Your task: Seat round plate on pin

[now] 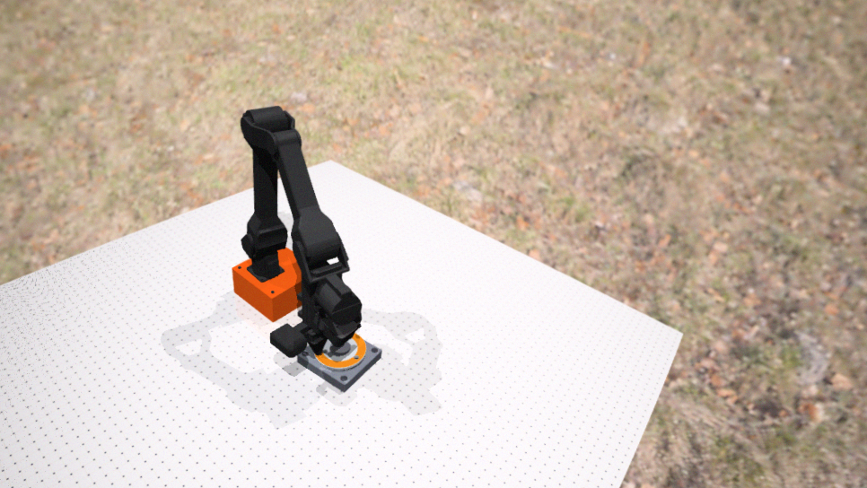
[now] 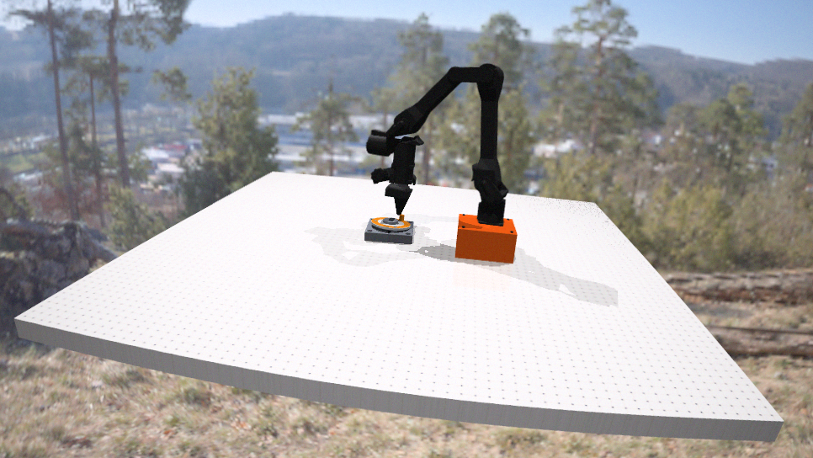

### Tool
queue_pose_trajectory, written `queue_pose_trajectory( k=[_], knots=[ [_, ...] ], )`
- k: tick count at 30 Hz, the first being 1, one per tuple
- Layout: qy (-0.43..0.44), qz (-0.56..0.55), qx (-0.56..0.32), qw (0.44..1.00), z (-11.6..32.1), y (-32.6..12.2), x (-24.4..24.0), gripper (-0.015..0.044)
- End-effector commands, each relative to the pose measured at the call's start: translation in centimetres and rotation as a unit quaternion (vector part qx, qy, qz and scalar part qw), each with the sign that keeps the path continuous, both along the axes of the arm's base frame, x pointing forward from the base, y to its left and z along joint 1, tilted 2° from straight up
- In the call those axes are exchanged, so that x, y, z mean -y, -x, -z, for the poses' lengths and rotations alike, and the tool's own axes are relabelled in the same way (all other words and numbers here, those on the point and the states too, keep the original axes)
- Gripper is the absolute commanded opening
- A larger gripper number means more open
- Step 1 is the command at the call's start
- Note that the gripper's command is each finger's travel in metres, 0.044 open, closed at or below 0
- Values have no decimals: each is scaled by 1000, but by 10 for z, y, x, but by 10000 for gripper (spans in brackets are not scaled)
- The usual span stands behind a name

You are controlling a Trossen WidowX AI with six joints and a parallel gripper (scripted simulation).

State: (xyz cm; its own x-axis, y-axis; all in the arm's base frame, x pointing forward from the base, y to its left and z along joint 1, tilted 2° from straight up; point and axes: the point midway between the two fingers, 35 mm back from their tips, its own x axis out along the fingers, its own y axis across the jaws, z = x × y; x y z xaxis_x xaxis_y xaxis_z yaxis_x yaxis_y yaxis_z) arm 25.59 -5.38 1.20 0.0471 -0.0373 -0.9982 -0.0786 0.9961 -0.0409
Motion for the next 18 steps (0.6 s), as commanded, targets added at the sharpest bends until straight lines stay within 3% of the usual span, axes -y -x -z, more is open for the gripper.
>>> queue_pose_trajectory(
  k=[1,18],
  knots=[
    [-1,0,-11,1000,4,8,-1,0],
    [-1,0,-11,1000,4,14,-4,0]
  ],
)
